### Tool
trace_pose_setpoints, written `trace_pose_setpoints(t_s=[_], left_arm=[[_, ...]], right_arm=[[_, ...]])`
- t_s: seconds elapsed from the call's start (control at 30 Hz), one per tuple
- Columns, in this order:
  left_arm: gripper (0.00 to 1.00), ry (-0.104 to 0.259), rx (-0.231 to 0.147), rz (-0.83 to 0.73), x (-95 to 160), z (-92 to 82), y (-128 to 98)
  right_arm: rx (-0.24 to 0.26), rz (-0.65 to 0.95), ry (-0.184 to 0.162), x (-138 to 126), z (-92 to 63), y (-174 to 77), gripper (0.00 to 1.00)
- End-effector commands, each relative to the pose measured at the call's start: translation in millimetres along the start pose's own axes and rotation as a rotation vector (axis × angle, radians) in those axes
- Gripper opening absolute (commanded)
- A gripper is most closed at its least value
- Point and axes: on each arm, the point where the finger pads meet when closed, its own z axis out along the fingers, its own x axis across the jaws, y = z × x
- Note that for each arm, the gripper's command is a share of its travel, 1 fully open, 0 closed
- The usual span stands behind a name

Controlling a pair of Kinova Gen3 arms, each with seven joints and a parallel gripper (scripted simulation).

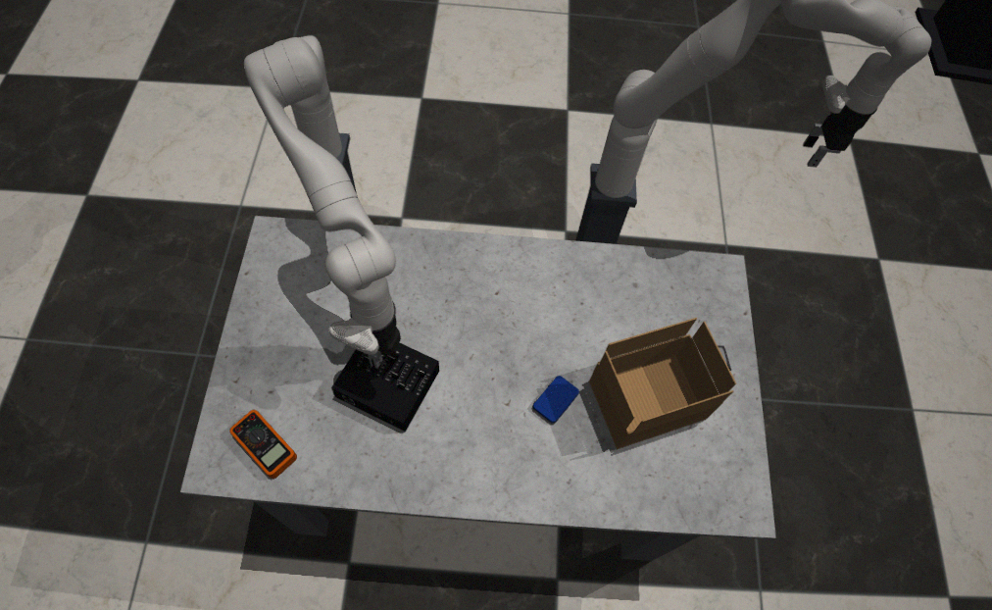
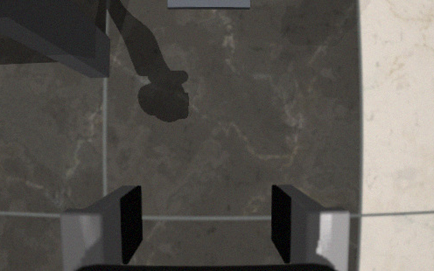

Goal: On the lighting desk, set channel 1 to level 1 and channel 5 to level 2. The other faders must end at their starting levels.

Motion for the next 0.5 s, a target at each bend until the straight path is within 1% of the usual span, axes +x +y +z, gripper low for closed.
trace_pose_setpoints(t_s=[0.0, 0.47], left_arm=[[1.0, -0.004, -0.012, 0.007, -0.3, -0.8, 2.9], [1.0, -0.004, -0.012, 0.007, -0.3, -0.8, 2.9]], right_arm=[[0.007, 0.004, -0.004, -1.4, -2.1, -0.8, 0.0], [0.007, 0.004, -0.004, -1.4, -2.1, -6.6, 0.0]])
